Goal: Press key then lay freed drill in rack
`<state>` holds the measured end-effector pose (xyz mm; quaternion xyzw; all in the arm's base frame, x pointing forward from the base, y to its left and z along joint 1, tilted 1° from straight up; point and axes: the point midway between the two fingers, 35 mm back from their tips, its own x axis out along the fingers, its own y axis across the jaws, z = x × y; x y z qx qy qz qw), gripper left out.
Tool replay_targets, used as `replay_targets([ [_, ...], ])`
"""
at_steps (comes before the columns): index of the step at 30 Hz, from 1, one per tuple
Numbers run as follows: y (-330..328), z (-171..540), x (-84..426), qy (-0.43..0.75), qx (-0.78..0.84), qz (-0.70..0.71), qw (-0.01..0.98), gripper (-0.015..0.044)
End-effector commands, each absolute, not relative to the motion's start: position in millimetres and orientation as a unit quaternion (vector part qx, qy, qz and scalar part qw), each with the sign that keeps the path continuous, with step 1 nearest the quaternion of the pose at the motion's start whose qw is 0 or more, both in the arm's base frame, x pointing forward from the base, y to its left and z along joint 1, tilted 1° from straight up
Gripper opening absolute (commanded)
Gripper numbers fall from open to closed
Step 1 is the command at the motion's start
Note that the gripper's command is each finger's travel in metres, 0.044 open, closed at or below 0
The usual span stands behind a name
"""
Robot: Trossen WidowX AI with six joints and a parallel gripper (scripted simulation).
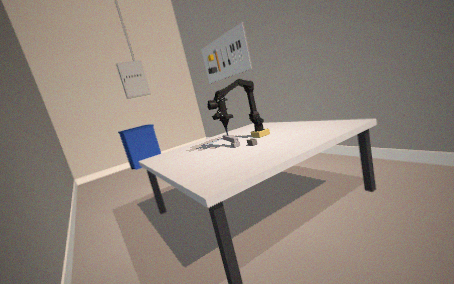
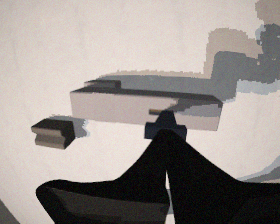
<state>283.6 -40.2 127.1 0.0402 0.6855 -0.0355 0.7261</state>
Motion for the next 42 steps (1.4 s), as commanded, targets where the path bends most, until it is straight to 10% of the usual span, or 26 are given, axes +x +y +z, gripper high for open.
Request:
replay_targets([
  [1, -41, 113, 277, 0.703, 0.04, -0.035, 0.709, 0.0],
  [42, -43, 97, 275, 0.703, 0.04, -0.035, 0.709, 0.0],
])
